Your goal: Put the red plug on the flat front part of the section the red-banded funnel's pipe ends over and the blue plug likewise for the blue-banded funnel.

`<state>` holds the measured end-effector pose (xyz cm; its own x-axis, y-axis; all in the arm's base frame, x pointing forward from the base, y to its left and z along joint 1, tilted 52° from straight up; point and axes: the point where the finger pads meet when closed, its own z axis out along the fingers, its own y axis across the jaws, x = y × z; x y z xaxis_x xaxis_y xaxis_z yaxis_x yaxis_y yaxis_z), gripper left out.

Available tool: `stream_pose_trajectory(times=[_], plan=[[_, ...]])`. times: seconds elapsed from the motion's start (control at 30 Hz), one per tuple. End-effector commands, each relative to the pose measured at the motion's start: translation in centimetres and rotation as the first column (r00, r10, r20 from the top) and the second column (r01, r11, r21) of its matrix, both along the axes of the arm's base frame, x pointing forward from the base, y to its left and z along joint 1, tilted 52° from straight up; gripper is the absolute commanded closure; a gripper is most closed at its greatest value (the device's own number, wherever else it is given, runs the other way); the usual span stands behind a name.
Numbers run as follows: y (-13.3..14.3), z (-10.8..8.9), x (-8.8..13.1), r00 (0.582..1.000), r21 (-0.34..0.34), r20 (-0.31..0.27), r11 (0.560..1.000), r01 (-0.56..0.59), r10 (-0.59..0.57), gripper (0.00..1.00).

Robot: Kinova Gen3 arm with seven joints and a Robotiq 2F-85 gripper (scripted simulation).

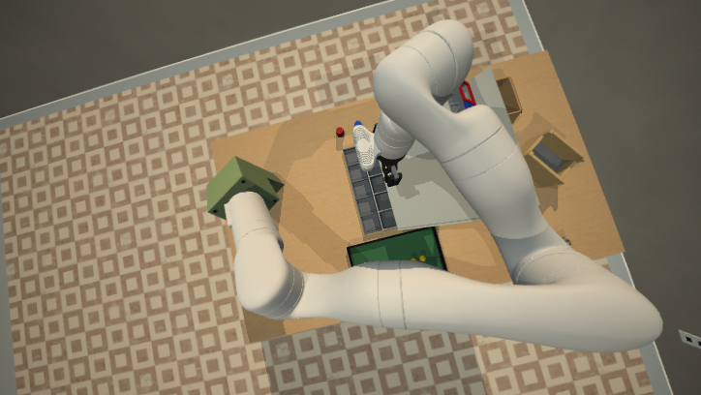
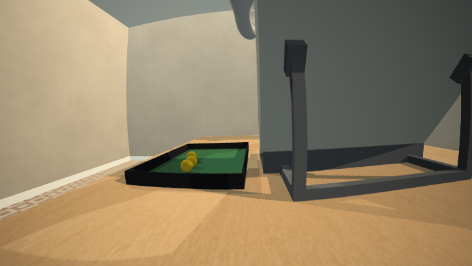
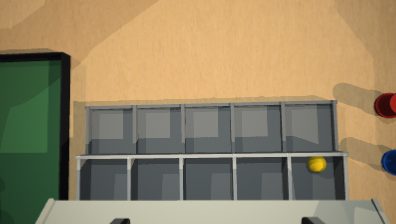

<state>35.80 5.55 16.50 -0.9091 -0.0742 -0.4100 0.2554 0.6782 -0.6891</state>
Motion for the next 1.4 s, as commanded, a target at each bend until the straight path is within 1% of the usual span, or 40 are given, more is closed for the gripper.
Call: stream_pose_trajectory(times=[0.0, 0.03, 1.37], plan=[[-0.9, -0.6, -1.1, 1.000, 0.014, 0.018, 1.000, -0.017, 0.017, 0.00], [-2.6, -1.2, -2.4, 0.999, 0.028, 0.015, 0.999, -0.039, 0.038, 0.00], [-2.6, -1.2, -2.4, 0.999, 0.028, 0.015, 0.999, -0.039, 0.039, 0.00]])
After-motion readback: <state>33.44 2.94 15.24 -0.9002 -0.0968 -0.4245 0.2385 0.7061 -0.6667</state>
